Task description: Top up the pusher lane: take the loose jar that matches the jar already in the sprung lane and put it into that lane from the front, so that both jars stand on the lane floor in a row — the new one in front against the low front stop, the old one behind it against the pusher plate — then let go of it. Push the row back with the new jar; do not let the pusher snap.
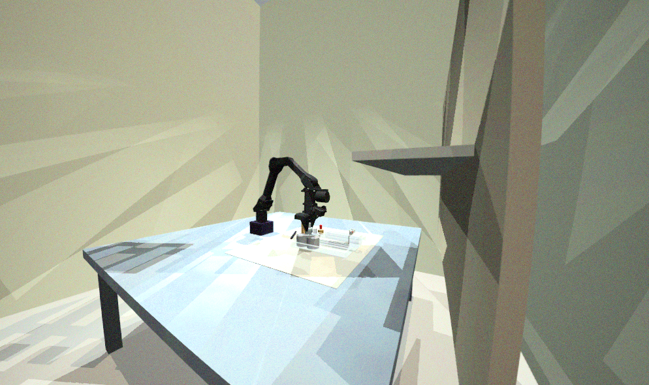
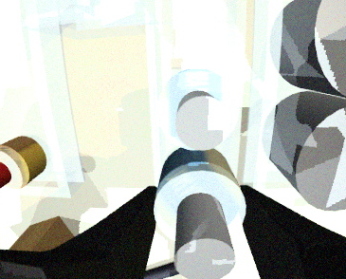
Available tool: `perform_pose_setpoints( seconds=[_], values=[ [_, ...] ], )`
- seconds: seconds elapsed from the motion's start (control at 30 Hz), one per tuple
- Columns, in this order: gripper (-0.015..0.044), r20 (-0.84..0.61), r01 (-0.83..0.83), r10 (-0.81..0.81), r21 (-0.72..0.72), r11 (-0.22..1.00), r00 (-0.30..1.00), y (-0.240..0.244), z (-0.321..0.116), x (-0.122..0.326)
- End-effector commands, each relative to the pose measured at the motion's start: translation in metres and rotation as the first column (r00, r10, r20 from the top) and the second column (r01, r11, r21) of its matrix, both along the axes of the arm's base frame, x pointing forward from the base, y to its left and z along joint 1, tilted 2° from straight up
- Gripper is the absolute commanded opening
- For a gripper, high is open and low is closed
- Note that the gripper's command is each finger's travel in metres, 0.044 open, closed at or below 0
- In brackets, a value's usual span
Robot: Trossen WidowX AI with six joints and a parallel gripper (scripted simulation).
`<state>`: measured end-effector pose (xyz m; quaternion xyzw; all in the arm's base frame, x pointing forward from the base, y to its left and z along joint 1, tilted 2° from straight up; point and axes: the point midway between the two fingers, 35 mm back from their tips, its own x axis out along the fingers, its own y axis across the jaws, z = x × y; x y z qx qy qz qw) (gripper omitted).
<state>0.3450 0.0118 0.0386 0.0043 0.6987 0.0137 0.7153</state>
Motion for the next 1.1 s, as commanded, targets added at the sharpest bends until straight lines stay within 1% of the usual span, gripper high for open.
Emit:
perform_pose_setpoints(
  seconds=[0.0,1.07],
  values=[
    [0.0000,0.026,0.002,-0.002,-0.002,1.000,1.000,-0.0002,0.0026,0.0066],
    [0.0000,0.027,0.002,-0.002,-0.002,1.000,1.000,-0.0001,0.0029,0.0099]
  ],
)
